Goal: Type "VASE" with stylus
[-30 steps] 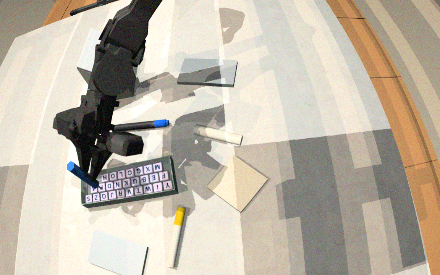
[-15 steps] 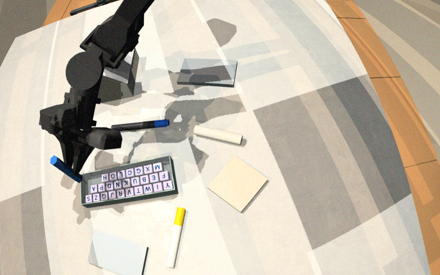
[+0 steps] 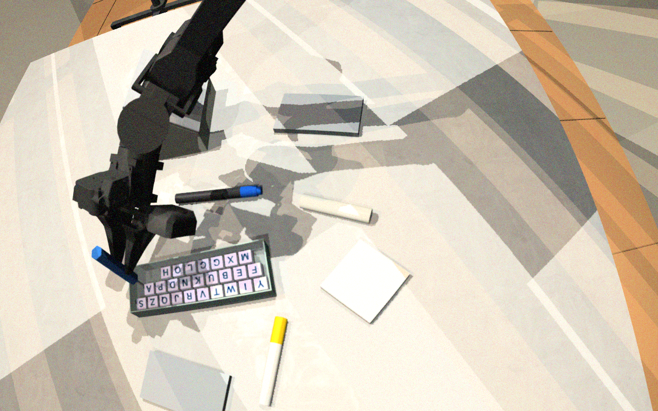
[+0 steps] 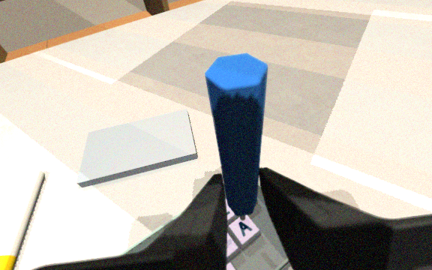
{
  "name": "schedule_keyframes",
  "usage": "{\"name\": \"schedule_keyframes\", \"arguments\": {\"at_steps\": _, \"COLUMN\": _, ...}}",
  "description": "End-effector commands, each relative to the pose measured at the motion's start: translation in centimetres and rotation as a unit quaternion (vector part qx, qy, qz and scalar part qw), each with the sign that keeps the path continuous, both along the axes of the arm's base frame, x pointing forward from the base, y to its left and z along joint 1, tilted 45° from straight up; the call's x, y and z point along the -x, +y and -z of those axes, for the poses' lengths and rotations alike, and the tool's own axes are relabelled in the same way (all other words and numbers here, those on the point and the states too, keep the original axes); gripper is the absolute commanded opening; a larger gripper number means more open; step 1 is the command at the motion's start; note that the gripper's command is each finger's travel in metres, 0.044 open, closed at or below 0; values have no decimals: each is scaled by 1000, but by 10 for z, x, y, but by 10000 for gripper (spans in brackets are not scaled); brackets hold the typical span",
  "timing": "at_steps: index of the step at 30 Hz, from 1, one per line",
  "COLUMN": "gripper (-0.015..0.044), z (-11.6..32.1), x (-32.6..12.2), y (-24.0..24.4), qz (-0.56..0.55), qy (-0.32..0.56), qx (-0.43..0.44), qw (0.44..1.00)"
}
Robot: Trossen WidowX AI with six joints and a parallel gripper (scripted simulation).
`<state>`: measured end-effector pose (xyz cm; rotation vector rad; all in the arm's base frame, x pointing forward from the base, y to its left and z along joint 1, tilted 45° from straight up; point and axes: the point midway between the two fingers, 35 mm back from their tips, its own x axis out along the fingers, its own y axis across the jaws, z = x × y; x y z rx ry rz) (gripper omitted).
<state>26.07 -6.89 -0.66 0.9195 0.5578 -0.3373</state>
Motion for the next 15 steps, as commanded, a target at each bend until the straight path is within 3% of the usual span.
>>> {"name": "schedule_keyframes", "arguments": {"at_steps": 1, "gripper": 79, "z": 2, "x": 0, "y": 2, "qz": 2, "qy": 1, "qx": -2, "qw": 1000}}
{"name": "schedule_keyframes", "arguments": {"at_steps": 15, "gripper": 81, "z": 7, "x": 0, "y": 6, "qz": 2, "qy": 1, "qx": -2, "qw": 1000}}
